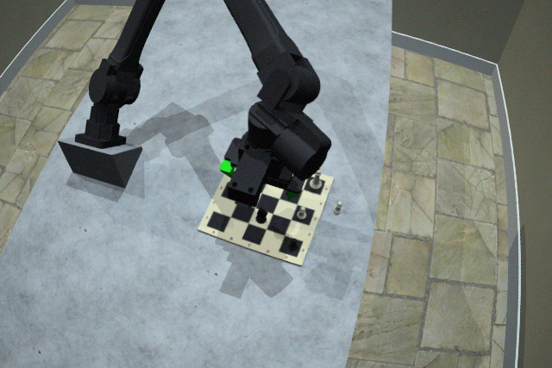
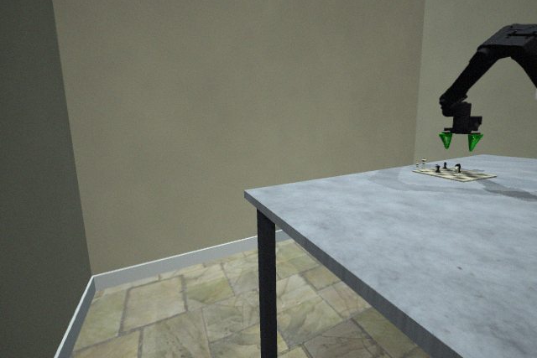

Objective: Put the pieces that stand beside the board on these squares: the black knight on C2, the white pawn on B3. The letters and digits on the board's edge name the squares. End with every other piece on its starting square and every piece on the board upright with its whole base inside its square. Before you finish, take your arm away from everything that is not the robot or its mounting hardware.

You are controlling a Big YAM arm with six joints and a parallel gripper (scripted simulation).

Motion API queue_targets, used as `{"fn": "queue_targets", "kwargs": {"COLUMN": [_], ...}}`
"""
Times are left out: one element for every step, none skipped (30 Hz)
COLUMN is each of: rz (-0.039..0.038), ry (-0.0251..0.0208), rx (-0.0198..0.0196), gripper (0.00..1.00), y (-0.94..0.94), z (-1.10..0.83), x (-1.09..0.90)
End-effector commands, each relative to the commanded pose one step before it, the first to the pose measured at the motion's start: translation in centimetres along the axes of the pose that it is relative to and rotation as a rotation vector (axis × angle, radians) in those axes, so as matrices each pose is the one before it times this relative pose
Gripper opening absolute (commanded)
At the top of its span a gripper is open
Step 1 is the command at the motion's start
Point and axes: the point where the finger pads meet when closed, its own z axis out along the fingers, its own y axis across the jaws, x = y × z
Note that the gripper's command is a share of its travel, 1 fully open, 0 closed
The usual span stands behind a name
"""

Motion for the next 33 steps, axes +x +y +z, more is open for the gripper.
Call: {"fn": "queue_targets", "kwargs": {"rz": [-0.00479, 0.0, -0.00003, 0.0, 0.00002, 0.0, 0.0, -0.00002, 0.00001, -0.00001, -0.00001, 0.00001, 0.00001, -0.00001, -0.00063, -0.00424, -0.00518, -0.00665, -0.01162, -0.01299, -0.01475, -0.01919, 0.0, 0.0, -0.02349, -0.03619, -0.03063, -0.0353, -0.04007, -0.04487, -0.04964, -0.05436, -0.05898], "ry": [-0.01191, 0.0, -0.00001, 0.0, 0.00001, 0.0, 0.0, -0.00001, 0.00001, 0.0, -0.00001, 0.0, 0.00001, 0.0, -0.00003, -0.00018, -0.00049, -0.00097, -0.00158, -0.00001, 0.00169, 0.00209, 0.0, 0.0, 0.00285, -0.00154, 0.00035, 0.00014, -0.00004, 0.00003, 0.00007, -0.00013, -0.00017], "rx": [-0.03996, 0.0, -0.00003, 0.0, 0.00002, 0.0, 0.0, -0.00002, 0.00002, -0.00001, -0.00002, 0.00001, 0.00001, -0.00001, -0.00007, -0.00037, -0.00099, -0.00134, -0.00111, 0.00233, 0.00599, 0.0074, 0.0, 0.0, 0.00931, 0.00336, -0.00042, -0.00032, -0.00021, -0.0003, -0.00037, -0.00019, -0.00015], "gripper": [1.0, 1.0, 1.0, 1.0, 1.0, 1.0, 1.0, 1.0, 1.0, 1.0, 1.0, 1.0, 1.0, 1.0, 1.0, 1.0, 1.0, 1.0, 1.0, 1.0, 1.0, 1.0, 1.0, 1.0, 1.0, 1.0, 1.0, 1.0, 1.0, 1.0, 1.0, 1.0, 1.0], "y": [1.026, 0.0, 0.001, 0.0, -0.001, 0.0, 0.0, 0.001, -0.001, 0.0, 0.001, 0.0, 0.0, 0.0, 0.006, 0.035, 0.093, 0.18, 0.294, 0.181, 0.052, 0.076, 0.0, 0.0, -0.061, 0.401, 0.153, 0.174, 0.196, 0.221, 0.246, 0.267, 0.289], "z": [-2.024, 0.0, -0.001, 0.0, 0.001, 0.0, 0.0, -0.001, 0.001, 0.0, -0.001, 0.0, 0.0, 0.0, -0.003, -0.015, -0.041, -0.056, -0.047, 0.095, 0.262, 0.337, 0.0, 0.0, 0.408, 0.157, 0.004, 0.004, 0.005, 0.006, 0.008, 0.01, 0.012], "x": [-0.502, 0.0, 0.001, 0.0, 0.0, 0.0, 0.0, 0.0, 0.0, 0.0, 0.0, 0.0, 0.0, 0.0, 0.0, -0.001, -0.003, 0.017, 0.07, 0.083, 0.093, 0.114, 0.0, 0.0, 0.243, 0.332, 0.04, 0.036, 0.031, 0.029, 0.023, 0.009, -0.004]}}
